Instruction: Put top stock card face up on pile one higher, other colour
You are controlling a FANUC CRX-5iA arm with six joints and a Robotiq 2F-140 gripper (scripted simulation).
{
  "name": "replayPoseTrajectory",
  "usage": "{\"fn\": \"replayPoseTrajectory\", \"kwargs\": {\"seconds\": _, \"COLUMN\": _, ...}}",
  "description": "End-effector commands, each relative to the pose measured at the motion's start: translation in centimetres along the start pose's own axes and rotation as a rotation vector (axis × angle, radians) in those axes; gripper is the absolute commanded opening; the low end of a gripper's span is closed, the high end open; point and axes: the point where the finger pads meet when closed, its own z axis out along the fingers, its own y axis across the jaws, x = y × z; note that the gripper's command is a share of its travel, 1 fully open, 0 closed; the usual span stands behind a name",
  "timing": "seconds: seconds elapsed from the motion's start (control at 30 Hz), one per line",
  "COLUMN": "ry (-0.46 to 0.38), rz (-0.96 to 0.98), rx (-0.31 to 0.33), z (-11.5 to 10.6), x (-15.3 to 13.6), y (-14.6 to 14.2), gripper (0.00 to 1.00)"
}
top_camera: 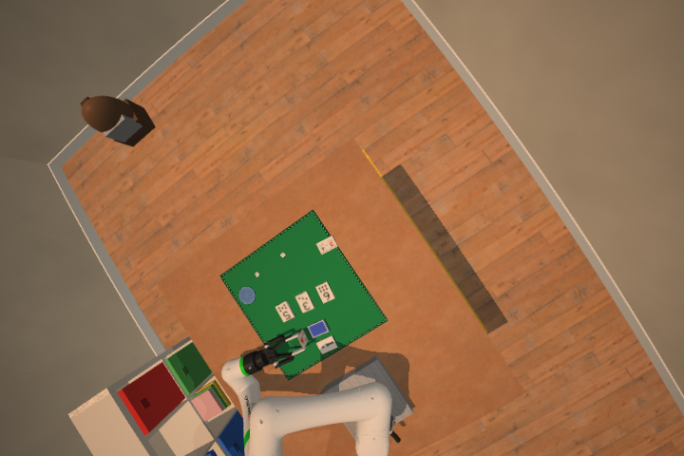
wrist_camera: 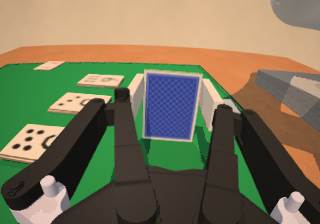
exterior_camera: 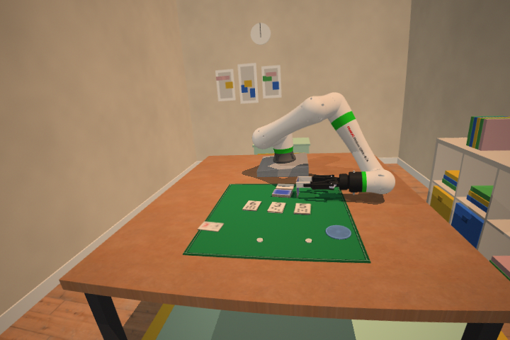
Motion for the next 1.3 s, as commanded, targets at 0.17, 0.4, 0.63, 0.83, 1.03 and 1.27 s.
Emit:
{"fn": "replayPoseTrajectory", "kwargs": {"seconds": 0.17, "ry": 0.0, "rz": 0.0, "rx": 0.0, "z": -0.4, "x": 0.0, "y": 0.0, "gripper": 0.43}}
{"fn": "replayPoseTrajectory", "kwargs": {"seconds": 0.4, "ry": 0.0, "rz": 0.0, "rx": 0.0, "z": -0.7, "x": -0.1, "y": 0.0, "gripper": 0.43}}
{"fn": "replayPoseTrajectory", "kwargs": {"seconds": 0.63, "ry": 0.0, "rz": 0.0, "rx": 0.0, "z": -1.2, "x": -0.1, "y": 0.0, "gripper": 0.43}}
{"fn": "replayPoseTrajectory", "kwargs": {"seconds": 0.83, "ry": 0.0, "rz": 0.0, "rx": 0.0, "z": -1.5, "x": -0.2, "y": 0.0, "gripper": 0.43}}
{"fn": "replayPoseTrajectory", "kwargs": {"seconds": 1.03, "ry": 0.0, "rz": 0.0, "rx": 0.0, "z": -1.9, "x": -0.3, "y": 0.0, "gripper": 0.43}}
{"fn": "replayPoseTrajectory", "kwargs": {"seconds": 1.27, "ry": 0.0, "rz": 0.0, "rx": 0.0, "z": -2.3, "x": -0.5, "y": 0.0, "gripper": 0.43}}
